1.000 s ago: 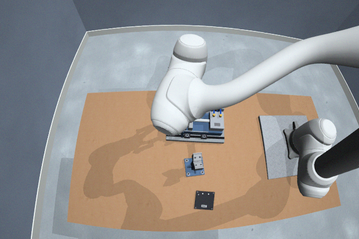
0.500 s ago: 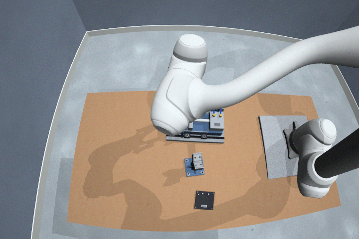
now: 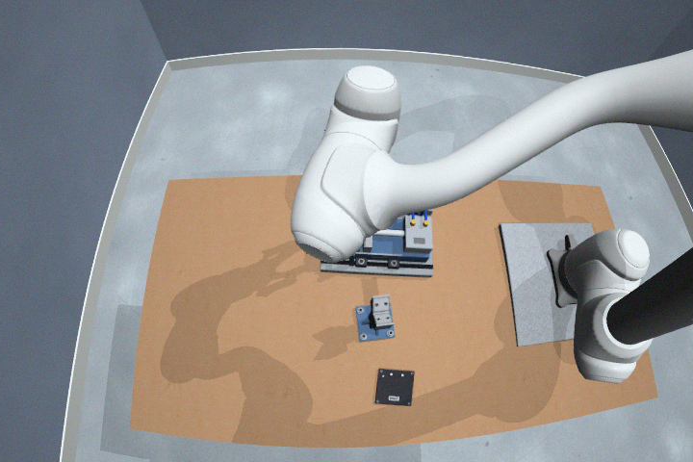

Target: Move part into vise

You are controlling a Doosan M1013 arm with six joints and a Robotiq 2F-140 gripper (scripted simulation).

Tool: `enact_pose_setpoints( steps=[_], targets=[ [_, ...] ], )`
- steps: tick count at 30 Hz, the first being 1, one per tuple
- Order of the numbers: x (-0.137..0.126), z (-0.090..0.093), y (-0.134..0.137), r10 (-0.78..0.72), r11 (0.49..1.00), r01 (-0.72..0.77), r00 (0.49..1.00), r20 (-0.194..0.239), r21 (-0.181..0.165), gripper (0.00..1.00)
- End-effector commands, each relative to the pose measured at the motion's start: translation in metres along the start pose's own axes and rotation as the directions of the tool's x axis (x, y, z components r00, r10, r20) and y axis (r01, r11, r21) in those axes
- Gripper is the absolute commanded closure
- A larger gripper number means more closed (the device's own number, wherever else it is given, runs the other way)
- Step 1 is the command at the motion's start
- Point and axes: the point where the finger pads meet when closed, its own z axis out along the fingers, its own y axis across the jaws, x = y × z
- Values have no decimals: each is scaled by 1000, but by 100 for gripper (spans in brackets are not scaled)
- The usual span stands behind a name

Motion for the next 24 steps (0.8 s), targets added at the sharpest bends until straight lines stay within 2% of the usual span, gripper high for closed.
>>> enact_pose_setpoints(
  steps=[1,24],
  targets=[
    [0,0,0,0,1000,0,1000,0,0,100],
    [0,2,0,0,1000,0,1000,0,0,100]
  ],
)
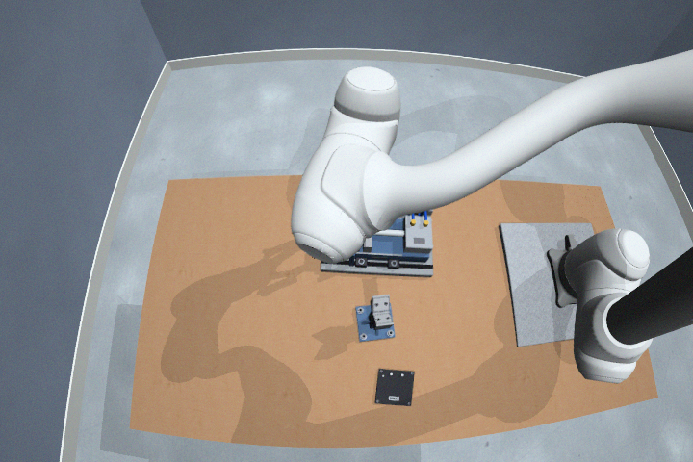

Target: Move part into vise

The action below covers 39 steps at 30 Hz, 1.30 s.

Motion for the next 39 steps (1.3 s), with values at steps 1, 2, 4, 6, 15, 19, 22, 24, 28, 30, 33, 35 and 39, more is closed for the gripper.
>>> enact_pose_setpoints(
  steps=[1,2,4,6,15,19,22,24,28,30,33,35,39],
  targets=[
    [0,0,0,0,1000,0,1000,0,0,100],
    [0,0,0,0,1000,0,1000,0,0,100],
    [0,1,0,0,1000,0,1000,0,0,100],
    [0,1,0,0,1000,0,1000,0,0,100],
    [0,4,0,0,1000,0,1000,0,0,100],
    [0,5,0,0,1000,0,1000,0,0,100],
    [0,6,0,0,1000,0,1000,0,0,100],
    [0,7,0,0,1000,0,1000,0,0,100],
    [0,9,0,0,1000,0,1000,0,0,100],
    [0,10,0,0,1000,0,1000,0,0,100],
    [0,11,0,0,1000,0,1000,0,0,100],
    [0,11,0,0,1000,0,1000,0,0,100],
    [0,12,0,0,1000,0,1000,0,0,100]
  ],
)
